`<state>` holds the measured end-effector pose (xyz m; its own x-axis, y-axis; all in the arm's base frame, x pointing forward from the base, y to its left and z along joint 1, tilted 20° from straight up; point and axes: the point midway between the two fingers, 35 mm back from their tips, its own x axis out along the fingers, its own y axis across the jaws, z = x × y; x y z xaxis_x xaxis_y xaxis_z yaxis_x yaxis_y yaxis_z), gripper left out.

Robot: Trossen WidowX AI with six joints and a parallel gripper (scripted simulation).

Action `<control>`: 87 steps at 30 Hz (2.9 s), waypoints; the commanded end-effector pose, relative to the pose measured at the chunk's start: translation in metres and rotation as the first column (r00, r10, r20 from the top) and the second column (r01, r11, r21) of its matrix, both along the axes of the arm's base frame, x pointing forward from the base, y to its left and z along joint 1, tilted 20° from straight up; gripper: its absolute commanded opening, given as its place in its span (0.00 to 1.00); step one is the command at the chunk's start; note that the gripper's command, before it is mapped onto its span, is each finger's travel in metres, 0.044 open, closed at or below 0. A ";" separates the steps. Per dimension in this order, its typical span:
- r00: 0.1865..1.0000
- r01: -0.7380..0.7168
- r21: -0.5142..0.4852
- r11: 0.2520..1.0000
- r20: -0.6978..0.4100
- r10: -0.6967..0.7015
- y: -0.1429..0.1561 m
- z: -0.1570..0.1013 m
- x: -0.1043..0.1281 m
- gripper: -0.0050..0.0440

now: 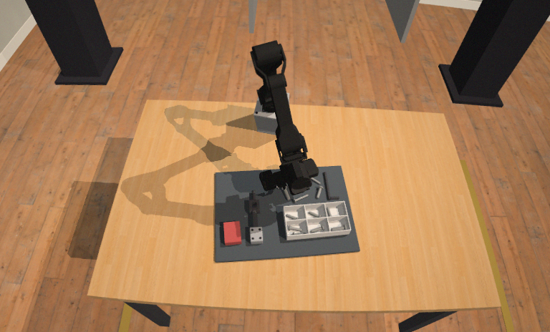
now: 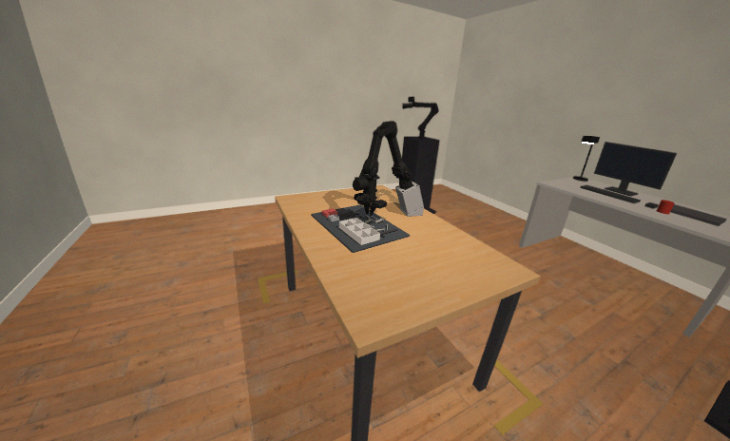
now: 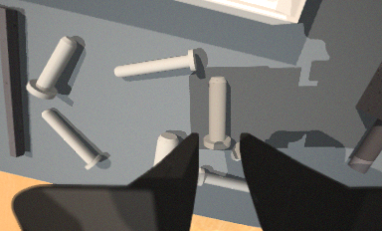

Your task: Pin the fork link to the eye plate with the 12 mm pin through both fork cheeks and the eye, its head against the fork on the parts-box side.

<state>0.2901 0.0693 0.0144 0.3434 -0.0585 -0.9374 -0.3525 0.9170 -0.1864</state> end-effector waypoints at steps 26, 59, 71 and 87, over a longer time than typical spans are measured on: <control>1.000 -0.007 0.002 1.000 0.005 0.007 -0.002 -0.022 0.011 0.33; 1.000 -0.007 0.001 1.000 0.003 0.007 -0.004 -0.037 0.017 0.33; 1.000 -0.007 0.002 1.000 0.005 0.007 -0.004 -0.037 0.017 0.33; 1.000 -0.007 0.002 1.000 0.005 0.007 -0.004 -0.037 0.017 0.33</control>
<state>0.3062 0.0656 -0.0231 0.3454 -0.0578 -0.9367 -0.3541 0.9163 -0.1871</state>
